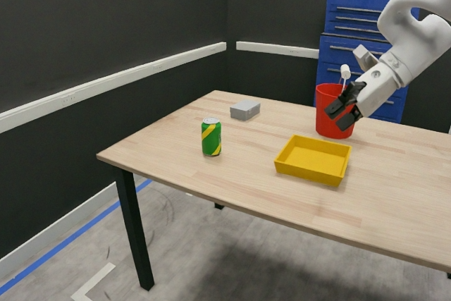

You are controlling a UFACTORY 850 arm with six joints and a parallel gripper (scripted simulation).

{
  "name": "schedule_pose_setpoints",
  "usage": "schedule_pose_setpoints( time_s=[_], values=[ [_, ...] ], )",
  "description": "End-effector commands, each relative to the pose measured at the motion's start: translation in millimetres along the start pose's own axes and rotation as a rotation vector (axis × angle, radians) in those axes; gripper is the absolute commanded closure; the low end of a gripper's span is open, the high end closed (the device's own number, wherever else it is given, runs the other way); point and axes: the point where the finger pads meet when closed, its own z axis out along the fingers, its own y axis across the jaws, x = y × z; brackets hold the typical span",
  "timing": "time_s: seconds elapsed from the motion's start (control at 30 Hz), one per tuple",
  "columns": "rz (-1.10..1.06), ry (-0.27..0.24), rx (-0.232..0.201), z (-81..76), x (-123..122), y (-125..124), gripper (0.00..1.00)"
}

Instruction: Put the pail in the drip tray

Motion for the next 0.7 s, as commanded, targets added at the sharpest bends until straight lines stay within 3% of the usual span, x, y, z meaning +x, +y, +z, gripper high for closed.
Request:
schedule_pose_setpoints(
  time_s=[0.0,0.67],
  values=[
    [-0.001,0.001,0.001,0.0,0.4,-0.6,0.0],
    [0.011,-0.008,-0.004,1.8,5.5,0.0,0.0]
  ],
)
